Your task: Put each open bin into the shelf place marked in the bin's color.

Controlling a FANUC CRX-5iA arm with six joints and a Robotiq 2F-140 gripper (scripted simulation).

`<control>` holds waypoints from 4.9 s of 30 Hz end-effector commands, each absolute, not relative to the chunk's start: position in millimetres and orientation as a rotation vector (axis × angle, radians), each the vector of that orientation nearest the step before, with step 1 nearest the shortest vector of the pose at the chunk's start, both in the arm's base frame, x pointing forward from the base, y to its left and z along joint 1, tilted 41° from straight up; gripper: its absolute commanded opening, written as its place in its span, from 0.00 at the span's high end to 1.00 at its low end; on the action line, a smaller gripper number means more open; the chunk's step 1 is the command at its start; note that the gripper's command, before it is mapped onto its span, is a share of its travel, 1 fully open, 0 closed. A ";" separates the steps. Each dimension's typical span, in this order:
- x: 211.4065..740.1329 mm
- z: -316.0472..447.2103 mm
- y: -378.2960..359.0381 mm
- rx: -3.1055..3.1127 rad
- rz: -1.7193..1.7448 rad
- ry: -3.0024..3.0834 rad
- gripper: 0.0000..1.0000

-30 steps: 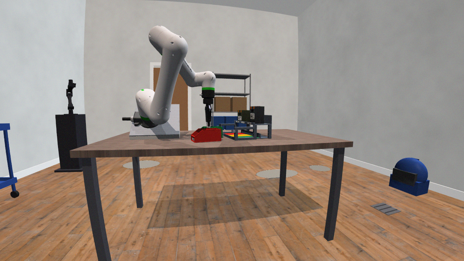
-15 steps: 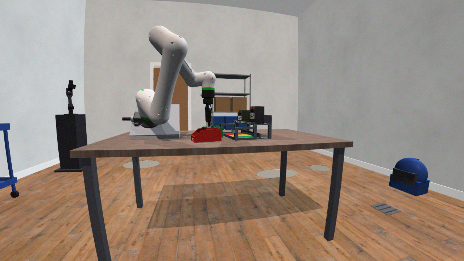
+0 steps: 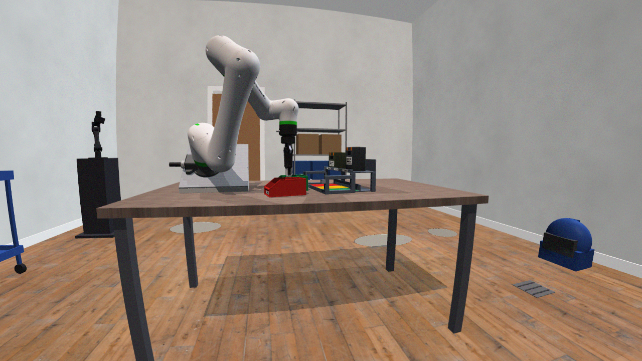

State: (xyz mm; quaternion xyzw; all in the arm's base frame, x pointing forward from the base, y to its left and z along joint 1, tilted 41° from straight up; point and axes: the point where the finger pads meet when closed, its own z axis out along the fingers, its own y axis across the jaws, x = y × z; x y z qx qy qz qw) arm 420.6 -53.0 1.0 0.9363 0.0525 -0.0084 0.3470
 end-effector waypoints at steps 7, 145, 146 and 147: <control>420.7 1.1 -52.8 2.429 -0.021 0.136 0.85; 418.6 77.0 12.3 2.429 -0.021 0.136 1.00; 418.6 77.0 12.3 2.429 -0.021 0.136 1.00; 418.6 77.0 12.3 2.429 -0.021 0.136 1.00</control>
